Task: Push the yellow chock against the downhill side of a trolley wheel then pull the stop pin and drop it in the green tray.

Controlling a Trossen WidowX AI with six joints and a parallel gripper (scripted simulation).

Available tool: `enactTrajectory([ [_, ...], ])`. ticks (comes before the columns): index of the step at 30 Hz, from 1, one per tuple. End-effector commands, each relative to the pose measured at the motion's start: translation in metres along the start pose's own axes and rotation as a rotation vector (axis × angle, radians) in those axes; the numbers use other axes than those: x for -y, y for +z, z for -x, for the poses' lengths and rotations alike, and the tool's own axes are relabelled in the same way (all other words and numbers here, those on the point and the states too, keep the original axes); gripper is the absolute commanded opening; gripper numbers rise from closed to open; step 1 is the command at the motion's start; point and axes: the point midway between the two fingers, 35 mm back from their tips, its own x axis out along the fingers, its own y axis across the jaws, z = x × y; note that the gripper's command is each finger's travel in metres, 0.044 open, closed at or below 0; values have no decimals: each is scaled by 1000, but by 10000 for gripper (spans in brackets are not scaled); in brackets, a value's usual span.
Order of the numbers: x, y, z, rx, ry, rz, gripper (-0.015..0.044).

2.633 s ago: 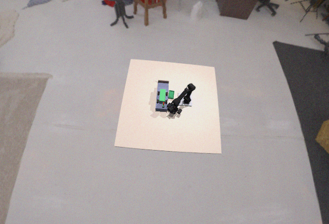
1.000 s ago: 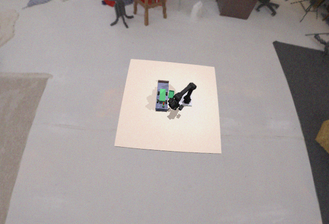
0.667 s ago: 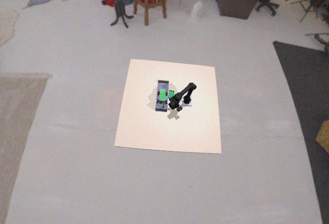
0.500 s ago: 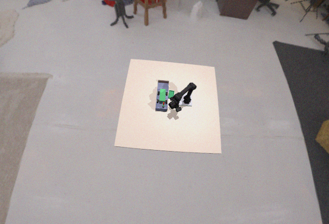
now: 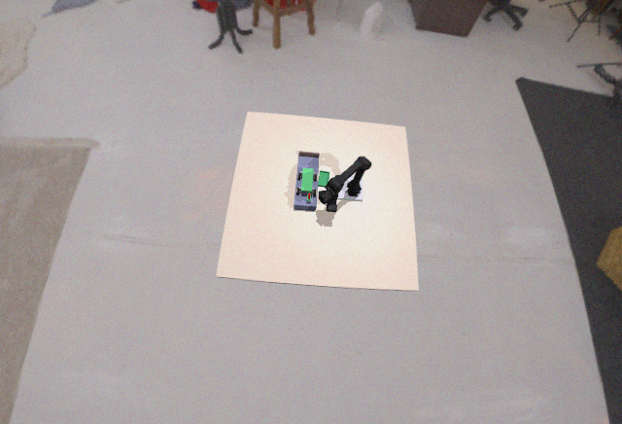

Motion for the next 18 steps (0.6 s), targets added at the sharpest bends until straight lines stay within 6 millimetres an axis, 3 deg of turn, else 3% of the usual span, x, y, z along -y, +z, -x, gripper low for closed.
enactTrajectory([
  [1, 1, 0, 0, 5, -3, -129, 0],
  [7, 1, 0, 0, 5, -3, -242, 0],
  [18, 1, 1, 0, 4, -4, -622, 0],
])
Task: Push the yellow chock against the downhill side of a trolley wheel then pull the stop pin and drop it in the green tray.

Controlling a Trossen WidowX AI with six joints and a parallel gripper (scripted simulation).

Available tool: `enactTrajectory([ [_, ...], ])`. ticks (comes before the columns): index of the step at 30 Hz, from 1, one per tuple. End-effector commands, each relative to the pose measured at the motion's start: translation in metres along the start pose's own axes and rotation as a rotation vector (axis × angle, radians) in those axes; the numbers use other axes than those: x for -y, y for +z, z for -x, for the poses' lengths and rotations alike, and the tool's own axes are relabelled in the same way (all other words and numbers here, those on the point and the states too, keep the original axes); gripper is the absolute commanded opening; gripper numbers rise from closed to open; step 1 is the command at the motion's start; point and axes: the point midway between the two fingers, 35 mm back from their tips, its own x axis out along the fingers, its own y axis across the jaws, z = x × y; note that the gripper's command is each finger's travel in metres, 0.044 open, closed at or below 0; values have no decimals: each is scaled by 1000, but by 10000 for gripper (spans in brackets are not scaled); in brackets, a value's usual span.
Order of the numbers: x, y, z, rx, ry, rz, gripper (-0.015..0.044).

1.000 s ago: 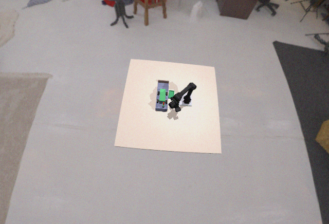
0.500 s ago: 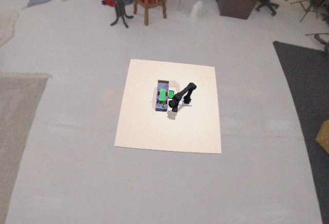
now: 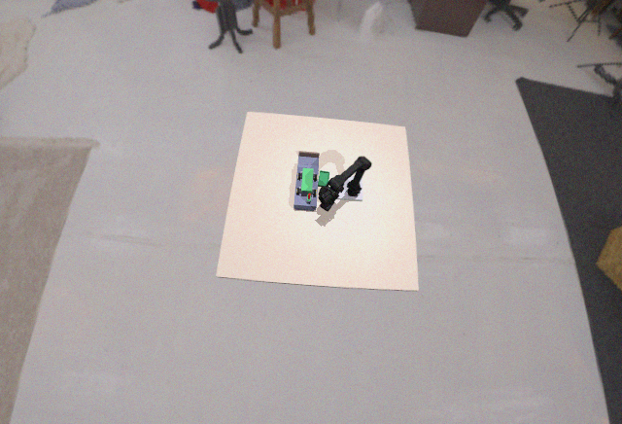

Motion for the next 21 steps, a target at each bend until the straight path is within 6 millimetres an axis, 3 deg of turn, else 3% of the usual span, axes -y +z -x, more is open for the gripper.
enactTrajectory([
  [1, 0, 1, 0, 4, -3, -129, 0],
  [21, 0, 1, 0, 5, -5, -817, 0],
])
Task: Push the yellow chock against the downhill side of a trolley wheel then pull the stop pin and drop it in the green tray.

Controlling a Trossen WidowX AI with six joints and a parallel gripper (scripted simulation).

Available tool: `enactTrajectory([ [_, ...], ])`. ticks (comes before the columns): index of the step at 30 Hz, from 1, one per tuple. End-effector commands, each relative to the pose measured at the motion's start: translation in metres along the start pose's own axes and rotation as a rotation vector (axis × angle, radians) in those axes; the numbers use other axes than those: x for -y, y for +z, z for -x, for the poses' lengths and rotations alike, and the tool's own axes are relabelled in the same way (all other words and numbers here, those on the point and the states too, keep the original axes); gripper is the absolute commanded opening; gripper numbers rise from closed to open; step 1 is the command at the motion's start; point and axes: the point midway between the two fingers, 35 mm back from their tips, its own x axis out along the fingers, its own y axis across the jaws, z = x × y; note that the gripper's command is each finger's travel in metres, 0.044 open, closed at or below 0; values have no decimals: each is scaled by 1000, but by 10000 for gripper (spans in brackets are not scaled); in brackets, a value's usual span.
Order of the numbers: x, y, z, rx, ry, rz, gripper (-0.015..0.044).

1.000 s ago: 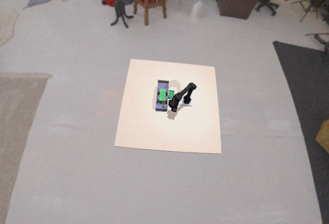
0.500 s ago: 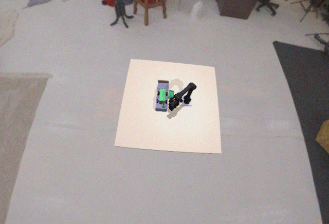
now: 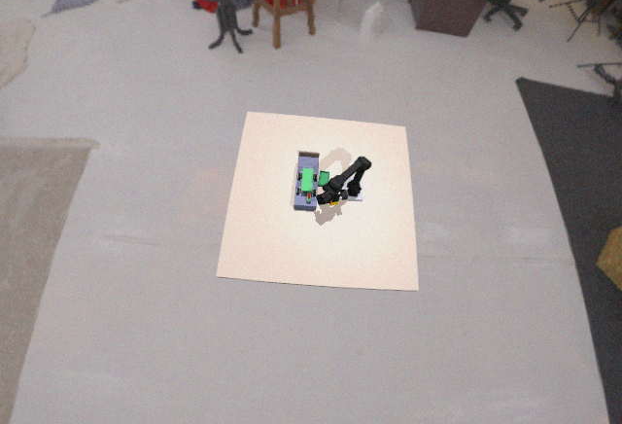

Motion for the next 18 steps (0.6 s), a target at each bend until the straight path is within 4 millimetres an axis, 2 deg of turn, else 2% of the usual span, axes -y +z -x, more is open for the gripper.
enactTrajectory([
  [1, 0, 1, 0, 5, 1, -129, 0],
  [7, 0, 1, 0, 5, 0, -311, 0],
  [14, 0, 1, 0, 5, 0, -316, 0],
  [18, 1, 14, -1, 6, 0, -316, 0],
])
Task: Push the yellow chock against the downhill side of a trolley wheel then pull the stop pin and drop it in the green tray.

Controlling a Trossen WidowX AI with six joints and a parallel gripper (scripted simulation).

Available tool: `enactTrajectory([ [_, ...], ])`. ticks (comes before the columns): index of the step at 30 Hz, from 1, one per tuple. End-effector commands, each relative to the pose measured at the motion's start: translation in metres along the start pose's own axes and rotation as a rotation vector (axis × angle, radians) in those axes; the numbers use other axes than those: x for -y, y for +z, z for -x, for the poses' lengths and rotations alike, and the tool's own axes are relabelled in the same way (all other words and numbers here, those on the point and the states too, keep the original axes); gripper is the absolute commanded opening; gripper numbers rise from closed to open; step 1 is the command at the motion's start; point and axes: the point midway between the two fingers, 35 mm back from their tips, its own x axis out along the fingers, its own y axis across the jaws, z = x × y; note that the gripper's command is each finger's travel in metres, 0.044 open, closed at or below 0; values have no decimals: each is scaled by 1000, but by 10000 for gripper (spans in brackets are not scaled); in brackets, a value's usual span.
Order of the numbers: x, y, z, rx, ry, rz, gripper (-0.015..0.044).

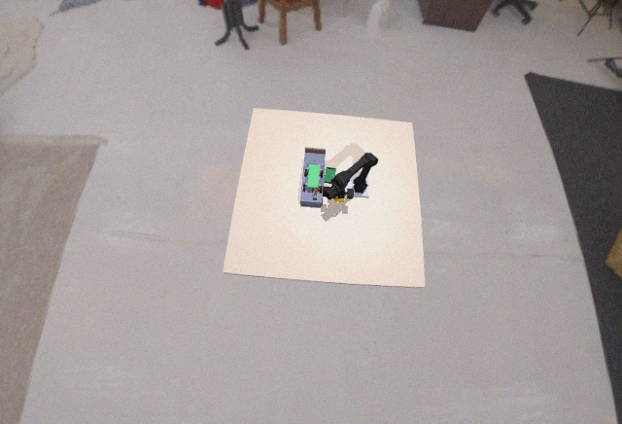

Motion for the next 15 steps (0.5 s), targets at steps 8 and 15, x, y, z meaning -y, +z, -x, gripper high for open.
enactTrajectory([
  [8, -10, 40, -2, 7, 2, -4, 0],
  [15, -17, 62, -3, 9, 3, -4, 0],
])
